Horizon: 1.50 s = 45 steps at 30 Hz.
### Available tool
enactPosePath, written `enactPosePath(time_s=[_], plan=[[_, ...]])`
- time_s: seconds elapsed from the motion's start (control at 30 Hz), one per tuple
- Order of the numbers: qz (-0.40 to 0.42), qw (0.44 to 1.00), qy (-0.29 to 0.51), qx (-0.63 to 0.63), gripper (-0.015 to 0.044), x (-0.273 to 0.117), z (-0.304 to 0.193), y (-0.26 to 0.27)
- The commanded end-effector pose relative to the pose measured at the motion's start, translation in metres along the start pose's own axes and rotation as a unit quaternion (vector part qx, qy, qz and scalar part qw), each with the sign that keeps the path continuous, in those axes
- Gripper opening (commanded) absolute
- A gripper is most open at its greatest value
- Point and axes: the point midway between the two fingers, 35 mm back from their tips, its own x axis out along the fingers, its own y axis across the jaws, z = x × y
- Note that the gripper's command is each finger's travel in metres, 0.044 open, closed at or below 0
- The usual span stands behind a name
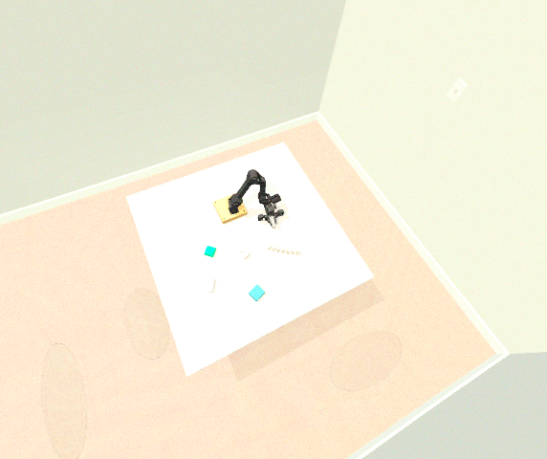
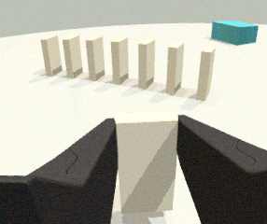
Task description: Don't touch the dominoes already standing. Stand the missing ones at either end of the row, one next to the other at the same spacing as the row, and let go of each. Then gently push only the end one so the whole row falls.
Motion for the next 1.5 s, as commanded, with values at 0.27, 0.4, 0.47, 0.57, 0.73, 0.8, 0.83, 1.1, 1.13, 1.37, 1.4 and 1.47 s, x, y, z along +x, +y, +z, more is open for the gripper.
enactPosePath(time_s=[0.27,0.4,0.47,0.57,0.73,0.8,0.83,1.1,1.13,1.37,1.4,1.47], plan=[[-0.001,1.000,0.000,0.000,0.0343,0.000,-0.002,-0.001],[-0.001,1.000,0.000,0.000,0.0440,0.000,-0.002,-0.001],[-0.001,1.000,0.000,0.000,0.0440,0.000,-0.002,-0.001],[0.000,1.000,0.000,0.000,0.0440,-0.001,0.011,0.000],[0.000,1.000,0.000,-0.001,0.0440,-0.004,0.048,0.000],[0.000,1.000,0.000,-0.001,0.0440,-0.004,0.049,0.000],[0.000,1.000,0.000,-0.001,0.0440,-0.004,0.049,0.000],[0.003,0.978,0.195,-0.071,0.0440,0.035,0.035,0.025],[0.003,0.969,0.236,-0.079,0.0440,0.040,0.035,0.026],[0.003,0.855,0.515,-0.066,0.0440,0.043,0.052,0.014],[0.003,0.832,0.552,-0.055,0.0440,0.039,0.058,0.011],[0.003,0.783,0.622,-0.025,0.0440,0.029,0.076,0.004]])
